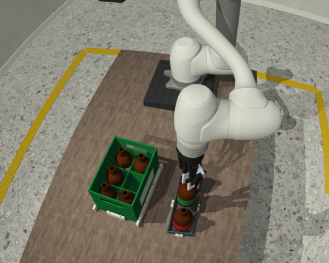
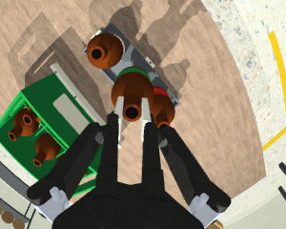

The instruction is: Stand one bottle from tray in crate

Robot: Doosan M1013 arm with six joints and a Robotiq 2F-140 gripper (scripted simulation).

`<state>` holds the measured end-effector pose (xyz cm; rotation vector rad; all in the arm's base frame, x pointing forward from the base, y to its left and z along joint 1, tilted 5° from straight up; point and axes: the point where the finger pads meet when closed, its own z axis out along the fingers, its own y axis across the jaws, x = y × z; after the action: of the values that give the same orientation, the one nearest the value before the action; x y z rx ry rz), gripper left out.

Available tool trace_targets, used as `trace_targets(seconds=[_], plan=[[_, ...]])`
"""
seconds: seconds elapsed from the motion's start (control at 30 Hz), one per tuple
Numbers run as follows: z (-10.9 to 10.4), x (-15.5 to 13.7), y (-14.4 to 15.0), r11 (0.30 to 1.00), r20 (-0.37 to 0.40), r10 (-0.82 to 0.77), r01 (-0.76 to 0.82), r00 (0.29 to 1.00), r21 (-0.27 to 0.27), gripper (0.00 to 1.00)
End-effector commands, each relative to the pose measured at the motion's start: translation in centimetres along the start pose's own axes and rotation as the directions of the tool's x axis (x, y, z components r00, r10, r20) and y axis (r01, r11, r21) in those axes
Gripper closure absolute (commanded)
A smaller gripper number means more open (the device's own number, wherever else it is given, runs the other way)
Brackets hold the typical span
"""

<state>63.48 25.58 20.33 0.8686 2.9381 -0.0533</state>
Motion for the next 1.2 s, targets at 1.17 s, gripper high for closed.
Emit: trace_targets(seconds=[1.17], plan=[[-1.3, 0.0, 0.0, 1.0, 0.0, 0.0, 0.0, 1.0, 0.0, 1.0]])
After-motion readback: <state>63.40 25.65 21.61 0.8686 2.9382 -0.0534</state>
